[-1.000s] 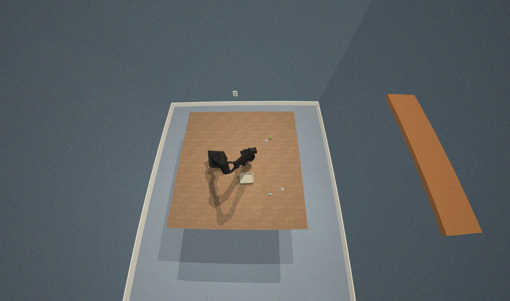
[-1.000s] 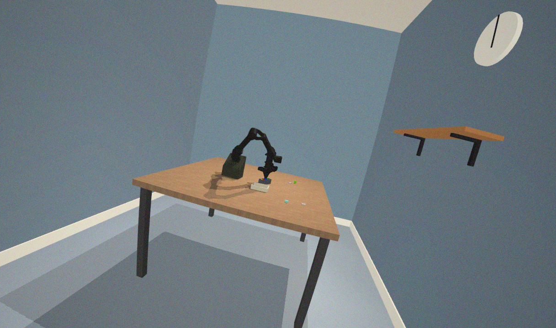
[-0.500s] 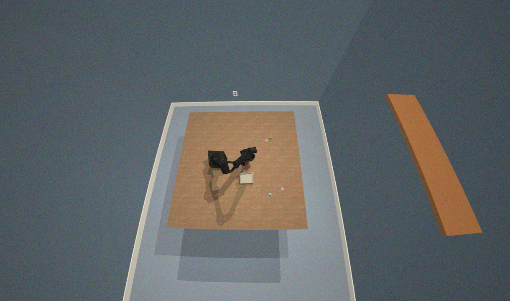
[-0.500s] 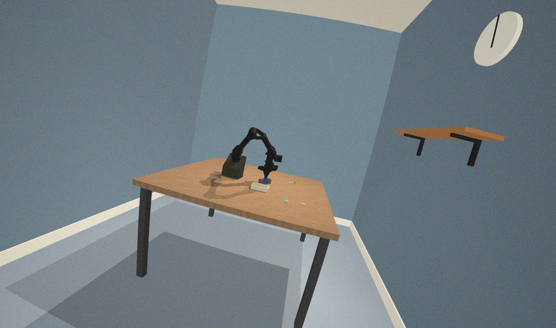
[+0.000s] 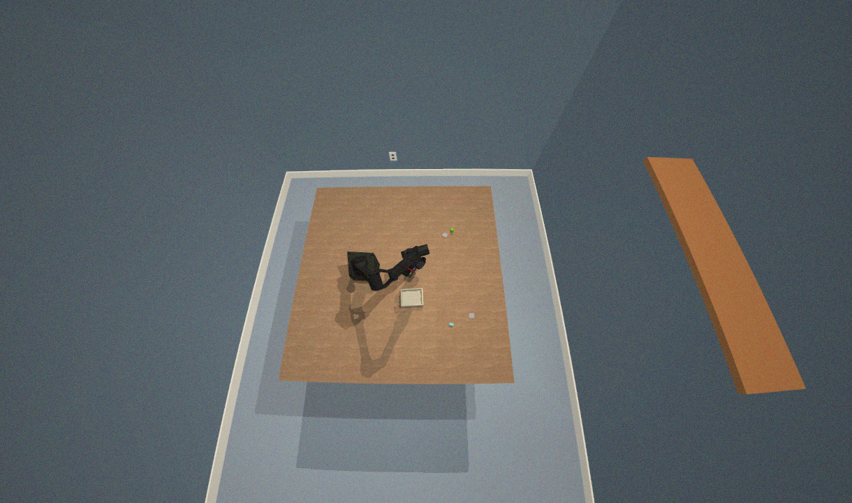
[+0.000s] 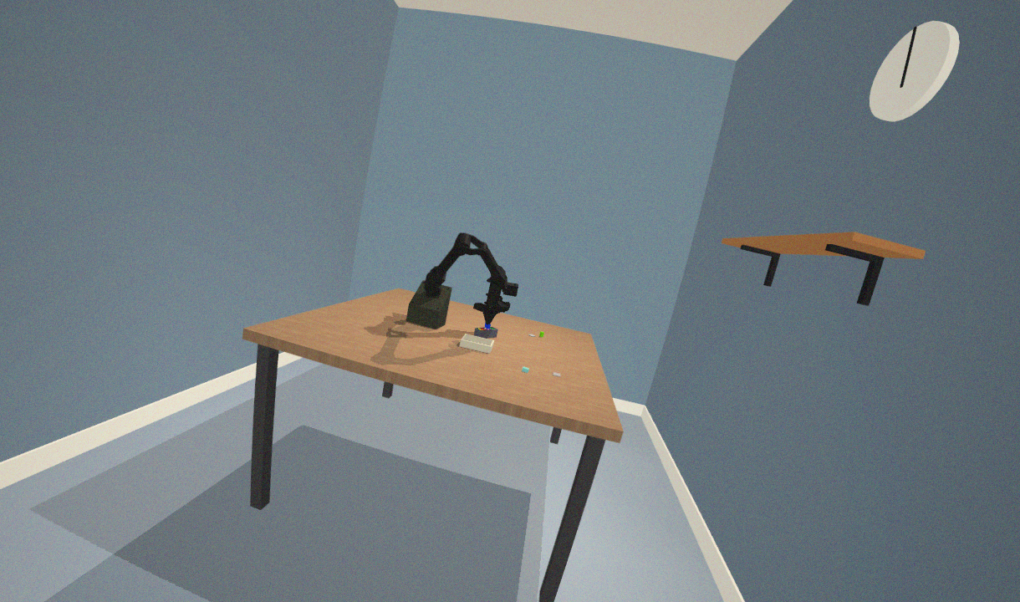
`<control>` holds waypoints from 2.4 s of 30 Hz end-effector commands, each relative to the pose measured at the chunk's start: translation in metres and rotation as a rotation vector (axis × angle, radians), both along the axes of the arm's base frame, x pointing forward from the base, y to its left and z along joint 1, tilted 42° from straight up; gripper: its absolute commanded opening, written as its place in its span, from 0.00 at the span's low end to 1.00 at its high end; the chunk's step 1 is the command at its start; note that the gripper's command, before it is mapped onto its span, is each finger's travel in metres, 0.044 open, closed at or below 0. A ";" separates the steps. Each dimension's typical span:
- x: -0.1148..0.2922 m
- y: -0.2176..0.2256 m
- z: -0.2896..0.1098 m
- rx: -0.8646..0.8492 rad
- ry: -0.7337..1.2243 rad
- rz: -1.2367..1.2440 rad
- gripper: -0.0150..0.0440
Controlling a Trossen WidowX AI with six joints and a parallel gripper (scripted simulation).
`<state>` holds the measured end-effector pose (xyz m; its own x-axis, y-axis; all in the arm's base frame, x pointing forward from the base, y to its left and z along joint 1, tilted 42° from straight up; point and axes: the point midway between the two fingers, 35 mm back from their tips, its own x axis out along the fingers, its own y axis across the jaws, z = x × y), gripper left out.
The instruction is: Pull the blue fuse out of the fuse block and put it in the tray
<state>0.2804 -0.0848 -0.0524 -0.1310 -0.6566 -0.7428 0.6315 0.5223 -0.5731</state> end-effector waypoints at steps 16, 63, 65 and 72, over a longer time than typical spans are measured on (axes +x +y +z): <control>0.001 0.007 0.007 0.002 -0.003 -0.004 0.25; -0.012 -0.103 0.139 0.000 -0.004 -0.002 0.25; -0.017 -0.111 0.149 -0.006 -0.002 -0.003 0.25; -0.019 -0.116 0.150 -0.008 -0.001 -0.003 0.25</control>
<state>0.2622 -0.1982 0.0969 -0.1323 -0.6602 -0.7394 0.6391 0.5133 -0.5728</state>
